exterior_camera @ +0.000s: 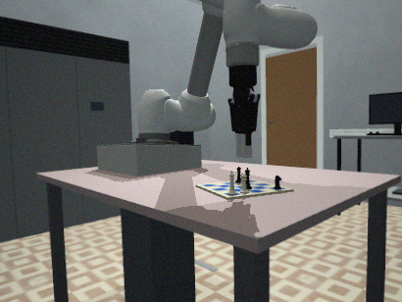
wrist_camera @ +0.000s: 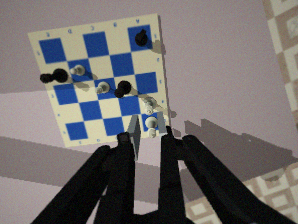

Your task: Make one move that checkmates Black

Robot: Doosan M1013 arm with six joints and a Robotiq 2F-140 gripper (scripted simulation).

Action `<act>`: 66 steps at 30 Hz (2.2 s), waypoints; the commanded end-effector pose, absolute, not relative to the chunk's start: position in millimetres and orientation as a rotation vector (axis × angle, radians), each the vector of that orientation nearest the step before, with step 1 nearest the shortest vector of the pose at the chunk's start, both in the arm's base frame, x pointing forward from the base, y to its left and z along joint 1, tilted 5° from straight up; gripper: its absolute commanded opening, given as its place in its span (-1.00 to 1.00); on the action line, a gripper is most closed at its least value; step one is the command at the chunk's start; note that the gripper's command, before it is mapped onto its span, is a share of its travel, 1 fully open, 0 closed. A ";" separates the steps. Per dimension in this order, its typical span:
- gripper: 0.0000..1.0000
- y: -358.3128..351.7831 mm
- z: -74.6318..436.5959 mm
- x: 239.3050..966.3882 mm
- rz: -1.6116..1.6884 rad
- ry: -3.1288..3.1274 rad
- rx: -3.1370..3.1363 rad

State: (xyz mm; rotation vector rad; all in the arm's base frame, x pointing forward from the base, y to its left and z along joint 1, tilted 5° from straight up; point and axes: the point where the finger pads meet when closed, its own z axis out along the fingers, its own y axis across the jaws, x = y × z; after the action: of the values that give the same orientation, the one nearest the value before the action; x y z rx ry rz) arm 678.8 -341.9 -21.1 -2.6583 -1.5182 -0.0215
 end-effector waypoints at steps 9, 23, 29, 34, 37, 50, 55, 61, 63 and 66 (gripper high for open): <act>1.00 -342.9 -8.1 679.1 -0.022 -1.518 -2.658; 1.00 -342.9 -8.1 679.1 -0.022 -1.518 -2.658; 1.00 -342.9 -8.0 679.1 -0.022 -1.518 -2.658; 1.00 -343.0 -6.4 679.2 -0.022 -1.518 -2.658; 1.00 -343.3 -2.4 679.3 -0.022 -1.518 -2.658; 1.00 -345.6 27.6 680.1 -0.022 -1.518 -2.658; 1.00 -346.4 38.0 680.4 -0.022 -1.518 -2.658; 1.00 -346.6 40.9 680.5 -0.022 -1.518 -2.658; 1.00 -346.6 40.9 680.5 -0.022 -1.518 -2.658; 1.00 -346.6 40.9 680.5 -0.022 -1.518 -2.658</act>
State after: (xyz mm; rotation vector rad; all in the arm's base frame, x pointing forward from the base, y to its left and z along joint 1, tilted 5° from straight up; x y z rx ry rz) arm 680.5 -346.7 40.7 -2.6582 -1.5181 -0.0215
